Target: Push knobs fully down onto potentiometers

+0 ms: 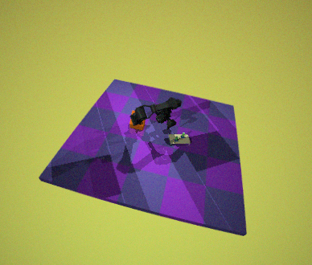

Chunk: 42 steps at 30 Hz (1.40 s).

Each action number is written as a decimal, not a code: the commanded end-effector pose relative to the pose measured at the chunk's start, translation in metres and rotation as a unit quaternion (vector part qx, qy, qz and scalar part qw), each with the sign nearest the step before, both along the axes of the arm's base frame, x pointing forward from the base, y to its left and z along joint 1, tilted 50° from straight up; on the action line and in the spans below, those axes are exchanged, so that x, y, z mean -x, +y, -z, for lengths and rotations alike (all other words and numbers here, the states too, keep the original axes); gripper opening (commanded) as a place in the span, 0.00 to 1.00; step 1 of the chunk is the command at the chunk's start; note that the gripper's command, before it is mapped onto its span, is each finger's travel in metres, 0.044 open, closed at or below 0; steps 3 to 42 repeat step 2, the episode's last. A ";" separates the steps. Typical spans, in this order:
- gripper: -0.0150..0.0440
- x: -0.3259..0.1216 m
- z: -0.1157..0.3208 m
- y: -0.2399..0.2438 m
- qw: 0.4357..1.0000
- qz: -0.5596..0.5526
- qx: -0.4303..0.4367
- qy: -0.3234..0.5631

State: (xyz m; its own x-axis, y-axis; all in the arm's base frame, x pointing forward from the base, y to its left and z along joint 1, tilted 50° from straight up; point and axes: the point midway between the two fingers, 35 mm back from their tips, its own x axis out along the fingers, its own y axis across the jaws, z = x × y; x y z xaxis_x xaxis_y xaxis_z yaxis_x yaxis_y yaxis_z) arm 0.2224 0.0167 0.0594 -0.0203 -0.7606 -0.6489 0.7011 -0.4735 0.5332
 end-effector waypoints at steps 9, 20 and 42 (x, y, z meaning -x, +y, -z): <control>1.00 0.000 0.001 0.001 1.000 0.002 -0.003 -0.001; 1.00 0.000 0.001 0.001 1.000 0.002 -0.003 -0.001; 1.00 0.000 0.001 0.001 1.000 0.002 -0.003 -0.001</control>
